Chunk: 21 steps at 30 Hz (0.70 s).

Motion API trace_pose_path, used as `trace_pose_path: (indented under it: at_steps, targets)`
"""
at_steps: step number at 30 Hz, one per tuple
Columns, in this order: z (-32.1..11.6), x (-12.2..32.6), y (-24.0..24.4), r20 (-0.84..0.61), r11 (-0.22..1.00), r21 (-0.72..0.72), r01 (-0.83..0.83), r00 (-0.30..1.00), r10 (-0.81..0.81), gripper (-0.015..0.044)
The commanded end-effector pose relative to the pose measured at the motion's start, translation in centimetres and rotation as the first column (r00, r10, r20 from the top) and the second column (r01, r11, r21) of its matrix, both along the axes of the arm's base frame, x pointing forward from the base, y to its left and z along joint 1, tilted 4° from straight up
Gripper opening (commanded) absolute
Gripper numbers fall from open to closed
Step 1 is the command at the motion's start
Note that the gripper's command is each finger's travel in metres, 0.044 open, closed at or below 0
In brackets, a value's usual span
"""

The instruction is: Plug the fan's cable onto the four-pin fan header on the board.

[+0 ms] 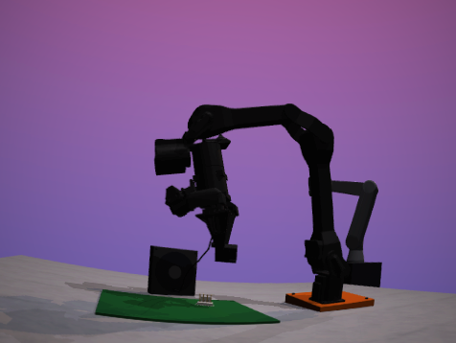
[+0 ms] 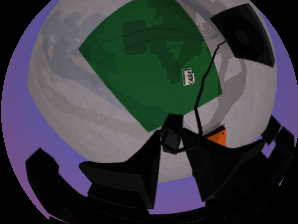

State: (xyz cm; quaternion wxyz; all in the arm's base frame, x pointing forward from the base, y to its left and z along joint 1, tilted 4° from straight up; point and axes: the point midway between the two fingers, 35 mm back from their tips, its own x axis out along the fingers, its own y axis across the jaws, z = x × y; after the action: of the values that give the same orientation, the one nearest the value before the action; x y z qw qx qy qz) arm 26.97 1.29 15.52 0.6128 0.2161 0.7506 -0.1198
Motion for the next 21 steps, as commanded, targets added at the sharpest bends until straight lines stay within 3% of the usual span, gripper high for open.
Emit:
trace_pose_path:
  at_steps: [1, 21]
  targets:
    - [0.2, 0.9, -0.7, 0.012, 0.997, -0.022, 0.071, 0.997, -0.071, 0.0]
    - [0.2, 5.6, -4.7, 0.084, 0.896, -0.083, 0.437, 0.899, -0.431, 0.0]
